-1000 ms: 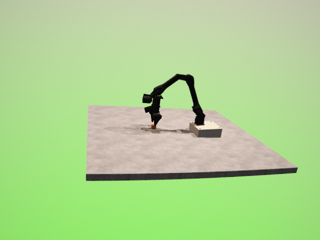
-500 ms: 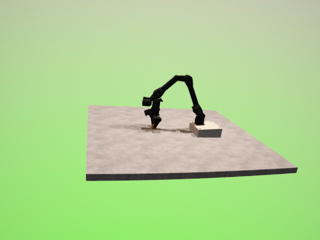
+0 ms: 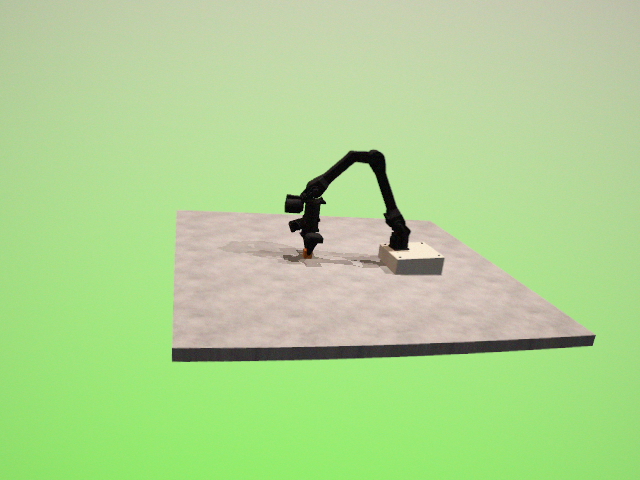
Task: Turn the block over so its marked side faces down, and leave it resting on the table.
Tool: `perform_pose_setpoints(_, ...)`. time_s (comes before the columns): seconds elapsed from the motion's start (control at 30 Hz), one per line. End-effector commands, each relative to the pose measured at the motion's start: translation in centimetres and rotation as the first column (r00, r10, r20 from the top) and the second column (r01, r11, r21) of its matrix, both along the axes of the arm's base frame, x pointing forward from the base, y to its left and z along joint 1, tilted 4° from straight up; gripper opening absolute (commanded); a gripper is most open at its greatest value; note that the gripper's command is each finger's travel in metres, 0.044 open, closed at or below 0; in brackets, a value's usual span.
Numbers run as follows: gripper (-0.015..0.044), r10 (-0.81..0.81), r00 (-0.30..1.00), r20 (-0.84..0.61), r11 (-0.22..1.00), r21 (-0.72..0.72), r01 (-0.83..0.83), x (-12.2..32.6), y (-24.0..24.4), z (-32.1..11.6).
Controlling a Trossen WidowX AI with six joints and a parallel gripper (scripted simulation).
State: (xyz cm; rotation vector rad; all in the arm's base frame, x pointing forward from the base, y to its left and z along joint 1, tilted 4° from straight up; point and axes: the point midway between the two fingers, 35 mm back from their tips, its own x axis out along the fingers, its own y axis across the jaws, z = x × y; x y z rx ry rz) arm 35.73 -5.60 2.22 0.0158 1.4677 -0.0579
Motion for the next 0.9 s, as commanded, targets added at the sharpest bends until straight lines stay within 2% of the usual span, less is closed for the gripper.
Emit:
perform_pose_setpoints(0.0, 0.0078, -0.001, 1.0, -0.002, 1.0, -0.004, 0.001, -0.1, -0.1, -0.1)
perform_pose_setpoints(0.27, 0.0025, -0.001, 1.0, -0.002, 1.0, -0.004, 0.001, -0.1, -0.1, -0.1)
perform_pose_setpoints(0.3, 0.0, -0.001, 1.0, -0.002, 1.0, -0.004, 0.001, -0.1, -0.1, 0.0)
perform_pose_setpoints(0.47, 0.0, -0.001, 1.0, -0.002, 1.0, -0.004, 0.001, -0.3, 0.0, 2.8)
perform_pose_setpoints(0.63, 0.0, -0.001, 1.0, 0.008, 1.0, -0.004, 0.001, -0.3, 0.0, 2.8)
perform_pose_setpoints(0.87, 0.0, -0.001, 0.993, 0.115, 1.0, -0.007, 0.002, -0.1, 0.0, 2.3)
